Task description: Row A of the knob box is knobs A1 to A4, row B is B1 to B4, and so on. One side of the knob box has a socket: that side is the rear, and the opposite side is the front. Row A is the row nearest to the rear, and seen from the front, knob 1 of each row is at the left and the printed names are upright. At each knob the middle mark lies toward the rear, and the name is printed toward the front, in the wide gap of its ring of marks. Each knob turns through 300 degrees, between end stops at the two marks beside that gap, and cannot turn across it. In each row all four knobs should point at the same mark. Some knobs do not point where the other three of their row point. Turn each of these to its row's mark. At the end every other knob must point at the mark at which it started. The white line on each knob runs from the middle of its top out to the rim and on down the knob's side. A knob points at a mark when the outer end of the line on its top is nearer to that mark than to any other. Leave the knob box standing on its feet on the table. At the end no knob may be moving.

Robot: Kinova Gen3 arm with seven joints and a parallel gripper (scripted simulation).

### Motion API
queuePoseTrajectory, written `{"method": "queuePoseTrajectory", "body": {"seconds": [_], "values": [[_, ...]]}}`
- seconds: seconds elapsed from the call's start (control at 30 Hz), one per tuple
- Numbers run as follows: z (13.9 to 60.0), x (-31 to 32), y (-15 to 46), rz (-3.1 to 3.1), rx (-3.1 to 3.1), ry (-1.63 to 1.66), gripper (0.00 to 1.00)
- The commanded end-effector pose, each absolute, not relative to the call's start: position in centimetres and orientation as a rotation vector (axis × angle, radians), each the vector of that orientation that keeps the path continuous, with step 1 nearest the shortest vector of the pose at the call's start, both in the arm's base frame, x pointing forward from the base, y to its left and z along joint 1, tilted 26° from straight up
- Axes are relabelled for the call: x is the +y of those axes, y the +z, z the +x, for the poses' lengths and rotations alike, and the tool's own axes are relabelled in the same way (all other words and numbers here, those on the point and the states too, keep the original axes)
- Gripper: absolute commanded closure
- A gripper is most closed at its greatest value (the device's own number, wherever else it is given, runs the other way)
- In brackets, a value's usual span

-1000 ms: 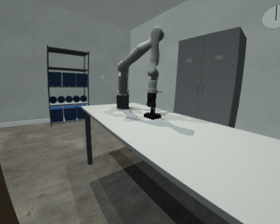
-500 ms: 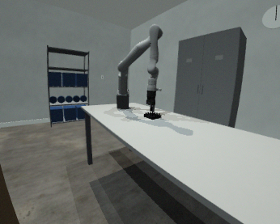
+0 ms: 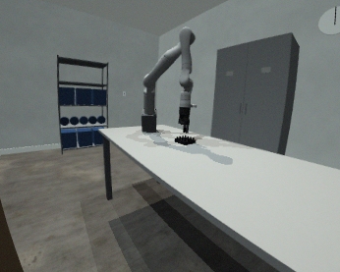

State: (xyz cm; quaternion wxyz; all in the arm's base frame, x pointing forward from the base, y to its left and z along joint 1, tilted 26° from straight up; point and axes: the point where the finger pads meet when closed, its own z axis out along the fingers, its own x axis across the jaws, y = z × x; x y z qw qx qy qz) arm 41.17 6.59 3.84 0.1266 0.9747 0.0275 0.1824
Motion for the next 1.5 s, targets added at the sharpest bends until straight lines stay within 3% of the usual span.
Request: {"method": "queuePoseTrajectory", "body": {"seconds": [0.0,0.63,1.47], "values": [[41.2,6.7,3.9,2.839,0.083,0.534,0.54],[41.2,6.8,4.0,2.855,-0.129,0.556,0.54],[40.7,6.9,5.1,2.393,-1.965,0.695,0.54]]}}
